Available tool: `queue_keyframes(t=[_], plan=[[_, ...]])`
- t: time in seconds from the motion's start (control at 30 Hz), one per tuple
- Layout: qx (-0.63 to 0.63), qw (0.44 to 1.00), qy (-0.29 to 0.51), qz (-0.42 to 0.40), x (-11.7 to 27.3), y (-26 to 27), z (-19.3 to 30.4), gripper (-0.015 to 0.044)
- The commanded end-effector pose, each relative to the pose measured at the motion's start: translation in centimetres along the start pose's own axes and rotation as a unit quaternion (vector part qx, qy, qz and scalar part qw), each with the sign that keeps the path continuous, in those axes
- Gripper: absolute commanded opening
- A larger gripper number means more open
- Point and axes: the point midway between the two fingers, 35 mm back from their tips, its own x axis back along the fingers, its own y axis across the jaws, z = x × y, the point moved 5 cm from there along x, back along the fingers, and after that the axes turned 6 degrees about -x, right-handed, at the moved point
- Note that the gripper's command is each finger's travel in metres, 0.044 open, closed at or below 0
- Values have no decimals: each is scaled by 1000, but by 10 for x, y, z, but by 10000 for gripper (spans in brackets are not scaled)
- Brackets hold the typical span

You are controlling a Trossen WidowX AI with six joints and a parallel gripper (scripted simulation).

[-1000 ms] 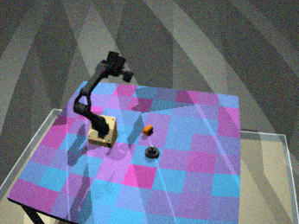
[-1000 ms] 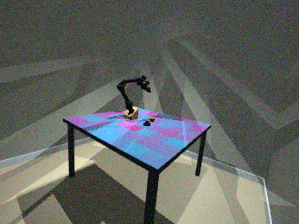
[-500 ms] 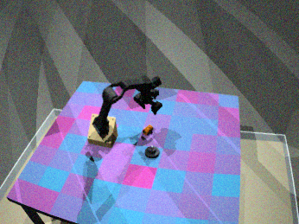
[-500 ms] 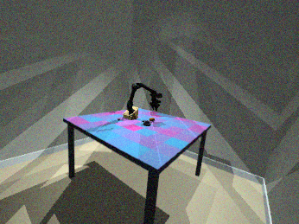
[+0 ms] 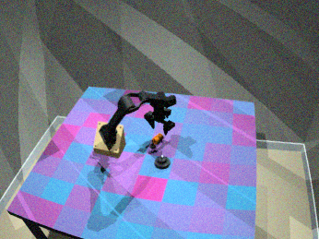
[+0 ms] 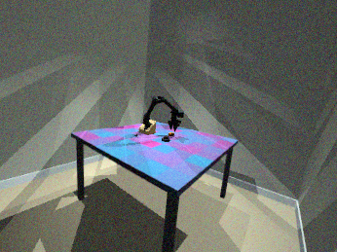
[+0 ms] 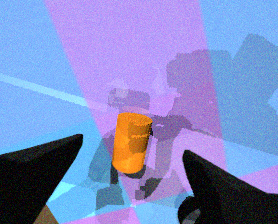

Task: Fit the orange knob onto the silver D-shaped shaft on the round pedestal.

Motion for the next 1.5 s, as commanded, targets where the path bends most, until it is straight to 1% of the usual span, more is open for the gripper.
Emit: queue_keyframes(t=[0.0,1.0,1.23,1.27,1.47], plan=[[4,1000,4,2,-7,2,1,440],[4,1000,4,3,-52,2,3,440],[4,1000,4,3,-52,2,3,256],[4,1000,4,3,-52,2,3,240],[4,1000,4,3,-52,2,3,240]])
